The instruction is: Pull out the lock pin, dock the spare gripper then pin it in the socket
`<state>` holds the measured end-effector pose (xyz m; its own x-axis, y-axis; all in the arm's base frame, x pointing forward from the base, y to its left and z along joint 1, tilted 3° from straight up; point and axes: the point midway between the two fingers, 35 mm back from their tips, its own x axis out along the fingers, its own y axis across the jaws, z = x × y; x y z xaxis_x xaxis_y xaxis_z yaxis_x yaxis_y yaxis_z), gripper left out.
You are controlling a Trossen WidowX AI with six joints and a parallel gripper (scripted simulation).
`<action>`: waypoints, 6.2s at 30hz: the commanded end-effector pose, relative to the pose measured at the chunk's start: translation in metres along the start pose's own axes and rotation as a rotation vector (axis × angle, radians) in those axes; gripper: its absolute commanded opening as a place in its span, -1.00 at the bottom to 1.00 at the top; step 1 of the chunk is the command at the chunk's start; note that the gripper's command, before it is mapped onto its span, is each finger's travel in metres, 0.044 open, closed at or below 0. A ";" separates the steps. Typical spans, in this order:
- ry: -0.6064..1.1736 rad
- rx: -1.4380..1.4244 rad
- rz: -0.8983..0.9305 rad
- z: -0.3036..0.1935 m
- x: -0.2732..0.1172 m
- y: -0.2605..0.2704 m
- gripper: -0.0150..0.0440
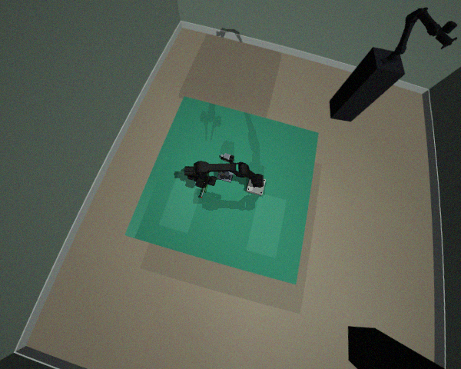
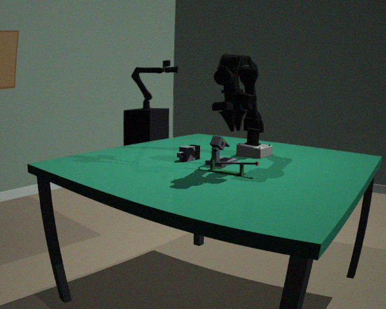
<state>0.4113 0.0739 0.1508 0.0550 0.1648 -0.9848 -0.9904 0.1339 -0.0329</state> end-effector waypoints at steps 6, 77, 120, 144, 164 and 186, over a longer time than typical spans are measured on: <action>0.010 -0.024 0.016 0.002 0.013 0.002 0.12; 0.009 -0.024 0.017 -0.011 0.131 0.005 -0.49; 0.015 -0.016 0.042 -0.053 0.090 0.004 -0.49; 0.014 -0.015 0.034 -0.069 0.110 0.004 -0.49; 0.012 -0.016 0.025 -0.071 0.127 0.005 -0.49; 0.012 -0.016 0.025 -0.071 0.127 0.005 -0.49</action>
<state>0.4056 0.0260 0.0195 0.0379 0.1561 -0.9870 -0.9931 0.1153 -0.0199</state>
